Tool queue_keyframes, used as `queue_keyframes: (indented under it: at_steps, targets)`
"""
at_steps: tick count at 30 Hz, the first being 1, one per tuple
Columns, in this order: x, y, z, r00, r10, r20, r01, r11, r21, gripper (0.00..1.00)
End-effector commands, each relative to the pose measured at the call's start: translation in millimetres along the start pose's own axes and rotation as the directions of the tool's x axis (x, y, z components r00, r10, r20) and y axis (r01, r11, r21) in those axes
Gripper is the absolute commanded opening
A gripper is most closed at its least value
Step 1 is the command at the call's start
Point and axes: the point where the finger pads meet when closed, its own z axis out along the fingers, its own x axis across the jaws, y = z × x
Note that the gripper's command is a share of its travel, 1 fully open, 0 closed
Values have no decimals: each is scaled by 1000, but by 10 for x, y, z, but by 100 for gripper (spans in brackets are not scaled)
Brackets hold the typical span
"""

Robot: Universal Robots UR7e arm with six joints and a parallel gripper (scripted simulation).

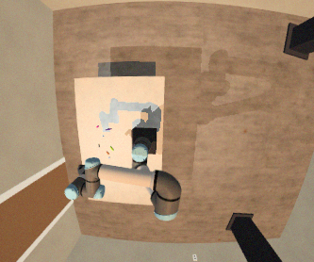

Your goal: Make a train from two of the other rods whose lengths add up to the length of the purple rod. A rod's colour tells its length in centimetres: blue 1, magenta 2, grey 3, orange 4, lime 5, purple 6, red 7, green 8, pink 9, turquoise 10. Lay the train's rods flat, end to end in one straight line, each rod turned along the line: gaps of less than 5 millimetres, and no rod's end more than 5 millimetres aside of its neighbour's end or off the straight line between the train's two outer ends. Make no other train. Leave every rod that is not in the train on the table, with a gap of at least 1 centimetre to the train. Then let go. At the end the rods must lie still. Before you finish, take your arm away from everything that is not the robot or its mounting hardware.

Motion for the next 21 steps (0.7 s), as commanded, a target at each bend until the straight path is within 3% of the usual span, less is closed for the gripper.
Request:
queue_keyframes:
  at_steps: [1,21]
  targets:
    - [-3,0,-4,1000,0,1,0,1000,0,100]
    - [-13,-9,14,1000,-4,1,4,1000,0,100]
